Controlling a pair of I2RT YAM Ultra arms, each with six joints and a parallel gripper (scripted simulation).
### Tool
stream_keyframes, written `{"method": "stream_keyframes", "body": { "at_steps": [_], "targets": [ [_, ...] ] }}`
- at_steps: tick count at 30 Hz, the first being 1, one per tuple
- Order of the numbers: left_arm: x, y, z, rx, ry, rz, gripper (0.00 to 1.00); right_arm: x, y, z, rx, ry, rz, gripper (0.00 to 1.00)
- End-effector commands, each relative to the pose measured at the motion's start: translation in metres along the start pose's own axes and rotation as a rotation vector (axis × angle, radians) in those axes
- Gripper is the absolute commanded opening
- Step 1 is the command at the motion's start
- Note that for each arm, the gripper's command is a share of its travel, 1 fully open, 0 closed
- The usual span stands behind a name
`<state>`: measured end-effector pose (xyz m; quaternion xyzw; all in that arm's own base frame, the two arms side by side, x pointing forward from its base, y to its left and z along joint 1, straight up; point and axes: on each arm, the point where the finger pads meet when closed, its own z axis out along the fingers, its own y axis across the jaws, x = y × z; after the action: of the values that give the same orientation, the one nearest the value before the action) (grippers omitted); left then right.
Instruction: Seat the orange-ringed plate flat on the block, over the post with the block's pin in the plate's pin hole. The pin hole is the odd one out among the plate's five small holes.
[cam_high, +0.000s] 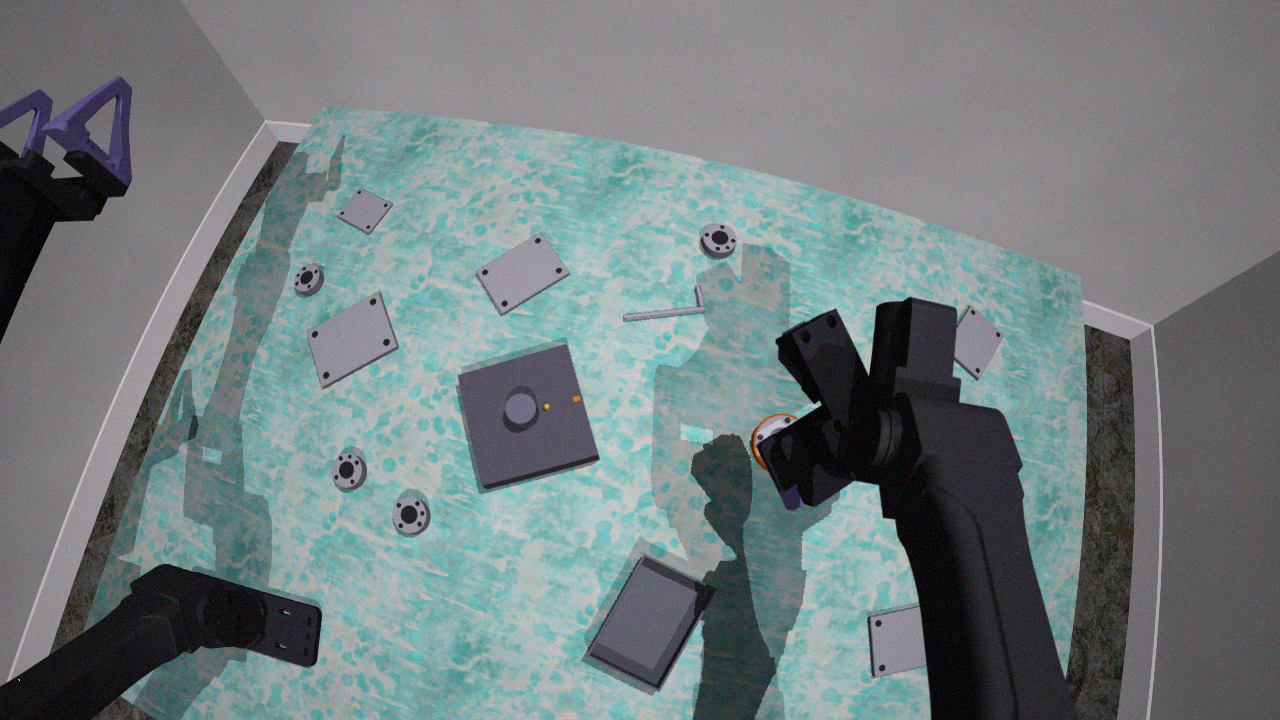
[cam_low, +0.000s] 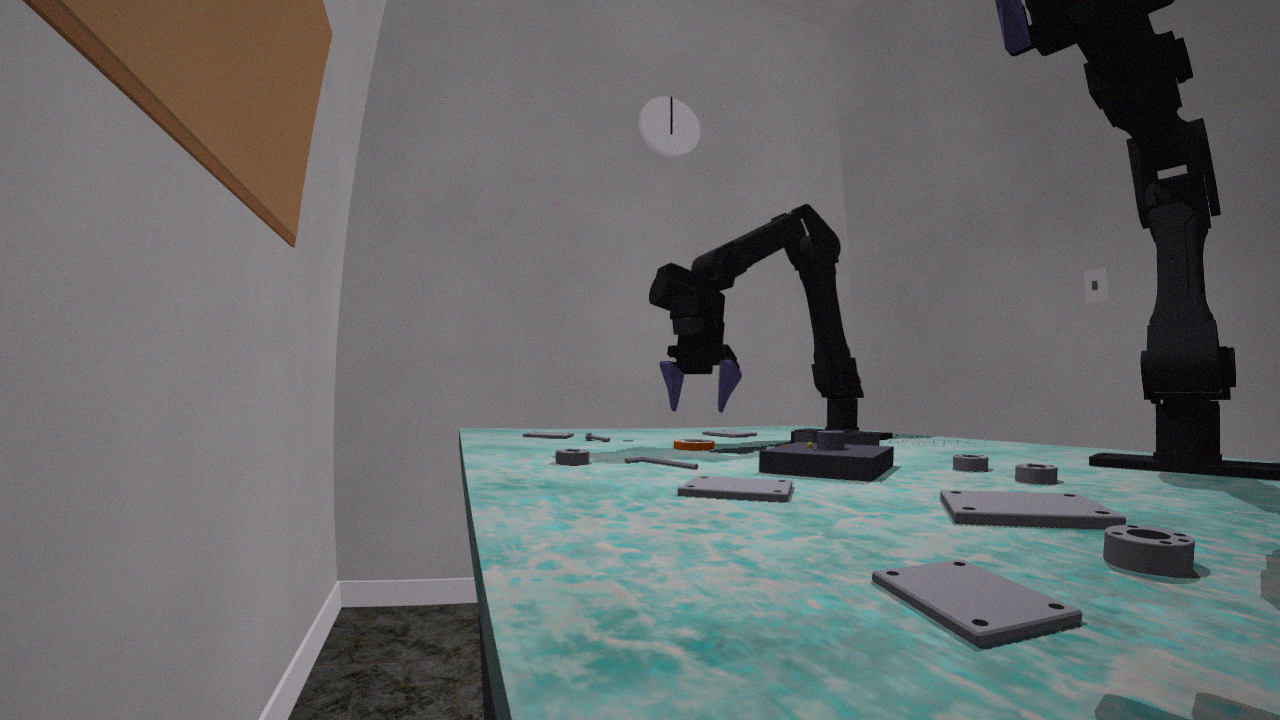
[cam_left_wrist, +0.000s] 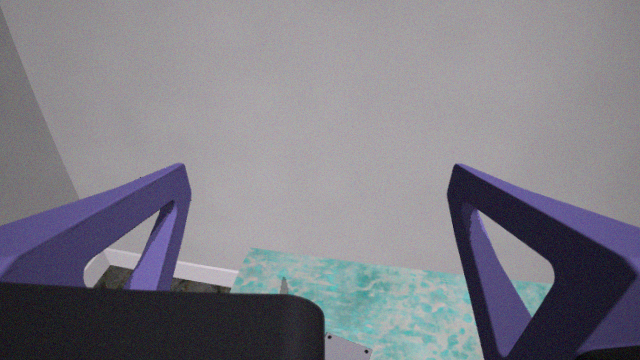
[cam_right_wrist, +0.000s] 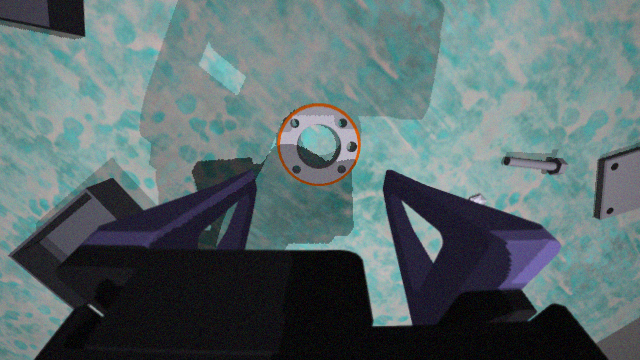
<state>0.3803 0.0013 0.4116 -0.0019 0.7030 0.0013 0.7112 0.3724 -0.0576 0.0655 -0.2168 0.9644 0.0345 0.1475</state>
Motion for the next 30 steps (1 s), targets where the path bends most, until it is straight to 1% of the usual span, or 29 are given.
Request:
{"method": "stream_keyframes", "body": {
  "at_steps": [1,2,3,5,6,7,8,9,11,12,13,15,16,17,18,20,27,28,29,30],
  "targets": [
    [-0.026,-0.004,-0.012,0.013,-0.064,-0.006,1.00,-0.006,0.001,-0.010,0.014,-0.021,-0.013,0.80],
    [-0.024,-0.004,-0.010,0.013,-0.059,-0.006,1.00,-0.011,-0.002,-0.012,0.023,-0.036,-0.016,0.80],
    [-0.010,-0.001,-0.008,0.006,-0.025,-0.003,1.00,-0.001,0.003,-0.004,0.016,-0.020,-0.017,0.80],
    [-0.008,-0.001,-0.006,0.006,-0.020,-0.003,1.00,-0.009,-0.002,-0.007,0.019,-0.029,-0.019,0.80],
    [0.013,0.003,0.003,-0.002,0.033,-0.001,1.00,0.000,0.002,0.001,0.009,-0.011,-0.016,0.80],
    [0.001,0.000,0.002,0.004,0.008,-0.001,1.00,-0.007,-0.001,-0.006,0.018,-0.025,-0.020,0.80],
    [-0.005,0.000,0.001,0.005,-0.008,-0.001,1.00,-0.012,-0.004,-0.009,0.028,-0.038,-0.023,0.80],
    [-0.001,0.003,0.000,-0.001,0.000,0.001,1.00,-0.007,-0.002,-0.004,0.023,-0.030,-0.022,0.80],
    [-0.006,0.000,-0.003,0.005,-0.017,0.001,1.00,-0.006,-0.001,-0.004,0.017,-0.024,-0.021,0.80],
    [0.007,0.002,0.004,0.000,0.017,0.003,1.00,0.001,0.003,0.003,0.008,-0.009,-0.018,0.80],
    [0.007,0.002,0.004,0.000,0.017,0.003,1.00,-0.006,-0.001,-0.005,0.015,-0.020,-0.021,0.80],
    [0.007,0.002,0.004,0.000,0.017,0.003,1.00,-0.006,-0.001,-0.005,0.015,-0.020,-0.021,0.80],
    [0.000,0.000,0.001,0.005,0.000,0.003,1.00,-0.005,-0.002,-0.004,0.014,-0.020,-0.015,0.80],
    [0.018,0.003,0.007,-0.002,0.044,0.005,1.00,-0.013,-0.005,-0.007,0.028,-0.040,-0.026,0.80],
    [0.004,0.001,0.003,0.001,0.014,0.005,1.00,-0.013,-0.005,-0.007,0.028,-0.041,-0.026,0.80],
    [-0.011,0.000,-0.004,0.005,-0.030,0.004,1.00,-0.013,-0.005,-0.007,0.028,-0.041,-0.025,0.80],
    [-0.008,0.000,-0.005,0.005,-0.020,0.004,1.00,-0.013,-0.005,-0.007,0.028,-0.041,-0.025,0.80],
    [-0.008,0.000,-0.005,0.005,-0.020,0.004,1.00,0.002,0.002,0.009,0.005,0.003,-0.021,0.80],
    [-0.008,0.000,-0.005,0.005,-0.020,0.004,1.00,-0.020,-0.007,-0.018,0.055,-0.078,-0.037,0.80],
    [-0.008,0.000,-0.005,0.005,-0.020,0.004,1.00,-0.012,-0.005,-0.002,0.018,-0.031,-0.024,0.80]
  ]
}}
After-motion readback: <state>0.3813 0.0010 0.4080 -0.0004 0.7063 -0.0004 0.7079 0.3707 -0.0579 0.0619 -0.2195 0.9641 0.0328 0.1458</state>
